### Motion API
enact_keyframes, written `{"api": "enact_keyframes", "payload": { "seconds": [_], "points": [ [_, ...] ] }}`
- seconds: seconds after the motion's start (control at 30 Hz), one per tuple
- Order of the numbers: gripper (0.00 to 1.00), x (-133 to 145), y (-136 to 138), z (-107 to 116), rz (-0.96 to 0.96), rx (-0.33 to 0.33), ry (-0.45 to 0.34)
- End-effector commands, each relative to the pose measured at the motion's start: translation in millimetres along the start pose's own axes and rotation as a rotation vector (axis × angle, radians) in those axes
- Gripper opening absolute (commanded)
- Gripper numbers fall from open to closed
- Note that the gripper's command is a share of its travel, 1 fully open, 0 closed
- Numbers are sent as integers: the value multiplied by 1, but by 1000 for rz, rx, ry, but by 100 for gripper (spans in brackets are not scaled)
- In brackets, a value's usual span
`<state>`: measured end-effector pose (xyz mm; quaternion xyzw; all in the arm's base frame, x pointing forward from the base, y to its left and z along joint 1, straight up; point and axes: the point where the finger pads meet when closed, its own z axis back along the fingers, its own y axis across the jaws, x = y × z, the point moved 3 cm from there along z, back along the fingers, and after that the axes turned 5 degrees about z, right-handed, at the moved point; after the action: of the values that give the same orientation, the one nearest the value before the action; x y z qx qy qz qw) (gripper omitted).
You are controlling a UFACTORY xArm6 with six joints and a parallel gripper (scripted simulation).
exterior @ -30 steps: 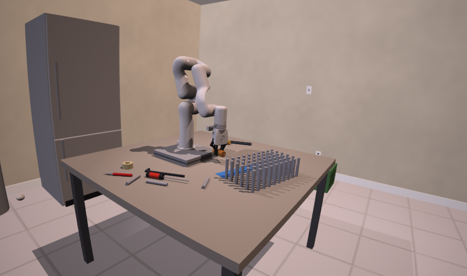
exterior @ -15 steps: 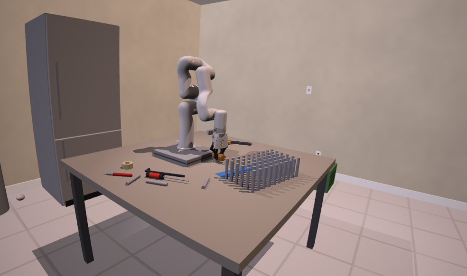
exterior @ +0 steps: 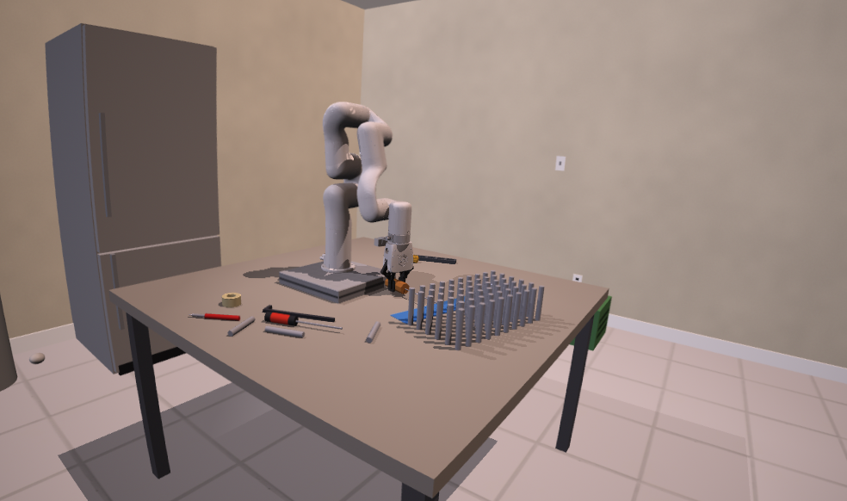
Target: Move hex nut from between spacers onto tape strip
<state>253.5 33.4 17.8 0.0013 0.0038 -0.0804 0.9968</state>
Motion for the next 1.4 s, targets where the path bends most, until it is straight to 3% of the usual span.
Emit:
{"api": "enact_keyframes", "payload": {
  "seconds": [0.0,0.53,1.37],
  "points": [
    [0,1,0,1,0,1,-3],
    [0,19,-1,1,0,1,-2],
    [0,96,-8,1,0,1,-2]
  ]
}}
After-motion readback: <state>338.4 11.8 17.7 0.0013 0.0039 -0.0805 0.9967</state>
